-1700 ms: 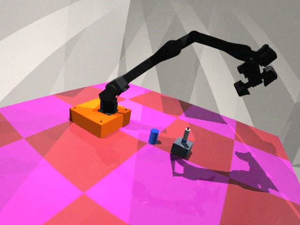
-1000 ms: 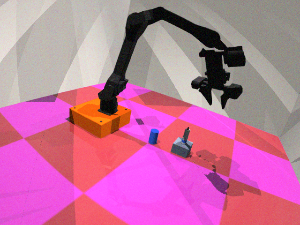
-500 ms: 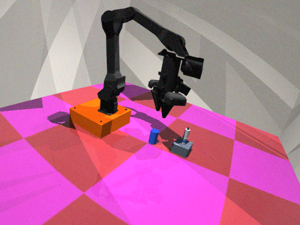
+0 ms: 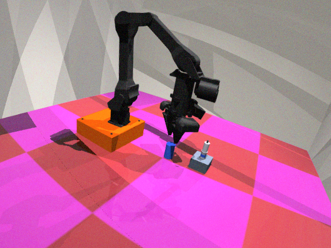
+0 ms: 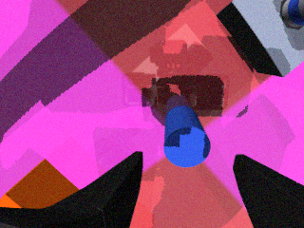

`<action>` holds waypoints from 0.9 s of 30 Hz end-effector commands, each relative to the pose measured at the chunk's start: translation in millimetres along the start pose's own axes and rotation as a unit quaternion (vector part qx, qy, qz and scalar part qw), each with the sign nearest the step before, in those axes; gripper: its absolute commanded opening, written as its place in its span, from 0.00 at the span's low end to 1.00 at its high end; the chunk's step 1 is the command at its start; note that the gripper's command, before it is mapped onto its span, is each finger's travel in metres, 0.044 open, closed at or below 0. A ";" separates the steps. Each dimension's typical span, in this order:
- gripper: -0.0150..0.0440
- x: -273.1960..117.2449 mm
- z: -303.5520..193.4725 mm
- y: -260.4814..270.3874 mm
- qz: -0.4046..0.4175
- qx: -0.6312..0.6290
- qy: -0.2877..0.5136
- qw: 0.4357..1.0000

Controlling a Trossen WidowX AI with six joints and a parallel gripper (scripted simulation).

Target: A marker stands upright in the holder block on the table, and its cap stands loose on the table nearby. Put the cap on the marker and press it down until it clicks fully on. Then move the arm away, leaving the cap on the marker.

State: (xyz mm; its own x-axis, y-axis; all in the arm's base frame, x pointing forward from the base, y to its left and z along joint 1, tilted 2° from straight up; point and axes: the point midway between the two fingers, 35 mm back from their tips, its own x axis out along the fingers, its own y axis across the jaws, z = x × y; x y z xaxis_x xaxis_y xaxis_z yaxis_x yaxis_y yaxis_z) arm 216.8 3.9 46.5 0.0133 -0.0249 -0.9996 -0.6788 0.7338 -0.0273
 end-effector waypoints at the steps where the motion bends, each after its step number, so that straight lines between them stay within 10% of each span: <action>1: 0.69 5.0 -1.0 -0.7 -0.002 -0.002 0.003 1.000; 27: 0.69 46.9 -1.7 -1.1 -0.002 -0.002 0.003 1.000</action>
State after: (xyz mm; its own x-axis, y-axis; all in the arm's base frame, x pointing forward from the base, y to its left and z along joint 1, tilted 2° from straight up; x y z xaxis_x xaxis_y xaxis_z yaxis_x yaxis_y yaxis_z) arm 218.7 2.0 4.8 0.0171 -0.0250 -0.9995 -0.6787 0.7338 -0.0300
